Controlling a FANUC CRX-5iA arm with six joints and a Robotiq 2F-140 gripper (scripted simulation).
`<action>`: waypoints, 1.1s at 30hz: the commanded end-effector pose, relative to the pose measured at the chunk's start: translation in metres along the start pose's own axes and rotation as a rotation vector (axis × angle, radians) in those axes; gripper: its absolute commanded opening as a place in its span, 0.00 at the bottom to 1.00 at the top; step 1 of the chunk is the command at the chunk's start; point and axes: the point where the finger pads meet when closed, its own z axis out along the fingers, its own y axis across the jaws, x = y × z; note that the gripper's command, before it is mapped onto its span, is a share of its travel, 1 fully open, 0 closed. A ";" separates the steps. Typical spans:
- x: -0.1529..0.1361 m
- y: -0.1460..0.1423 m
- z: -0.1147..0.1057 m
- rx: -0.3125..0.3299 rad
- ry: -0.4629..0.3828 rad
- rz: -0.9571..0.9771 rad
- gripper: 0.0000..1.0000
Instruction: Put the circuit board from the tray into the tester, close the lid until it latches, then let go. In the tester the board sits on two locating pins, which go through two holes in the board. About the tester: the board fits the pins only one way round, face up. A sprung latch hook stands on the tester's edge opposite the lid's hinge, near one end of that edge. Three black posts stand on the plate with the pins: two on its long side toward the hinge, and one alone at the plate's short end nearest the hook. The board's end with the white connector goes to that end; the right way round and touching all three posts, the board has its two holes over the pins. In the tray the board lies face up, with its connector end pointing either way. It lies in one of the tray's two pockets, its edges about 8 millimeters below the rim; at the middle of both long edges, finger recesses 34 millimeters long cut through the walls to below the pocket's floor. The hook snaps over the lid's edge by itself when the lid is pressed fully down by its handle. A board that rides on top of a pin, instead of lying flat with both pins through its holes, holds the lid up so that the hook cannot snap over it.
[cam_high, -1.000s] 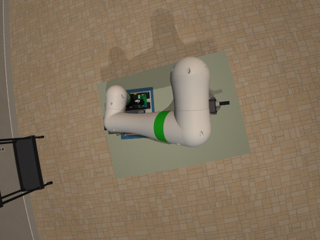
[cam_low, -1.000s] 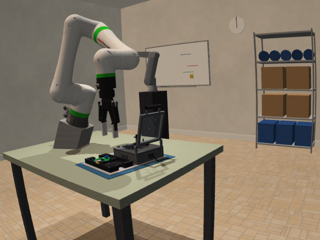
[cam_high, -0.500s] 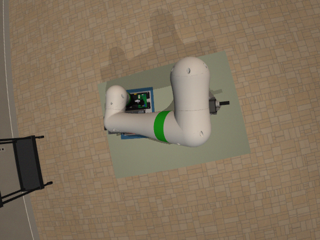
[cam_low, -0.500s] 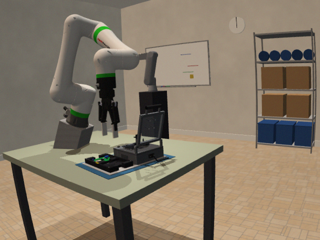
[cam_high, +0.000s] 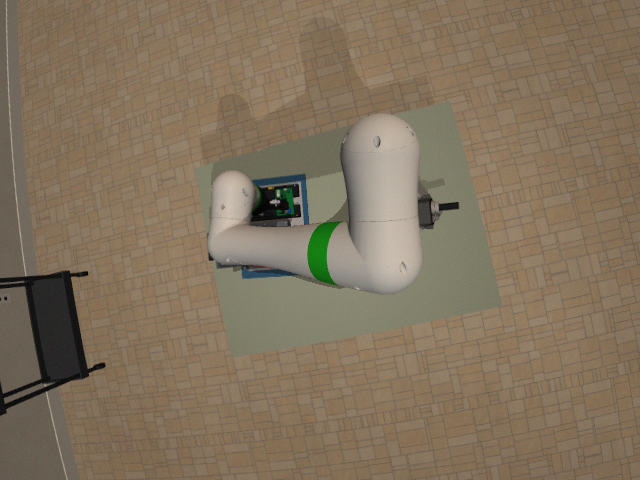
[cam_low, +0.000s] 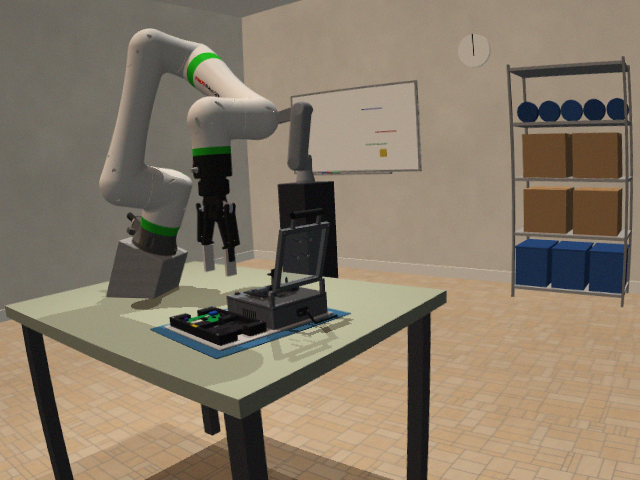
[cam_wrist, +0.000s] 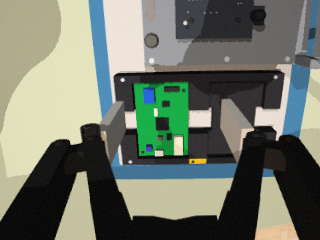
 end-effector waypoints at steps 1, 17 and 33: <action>0.000 0.000 0.000 0.000 0.000 0.000 0.58; -0.002 0.000 0.000 0.000 0.000 0.000 0.58; -0.021 -0.007 0.000 0.000 0.000 0.000 0.58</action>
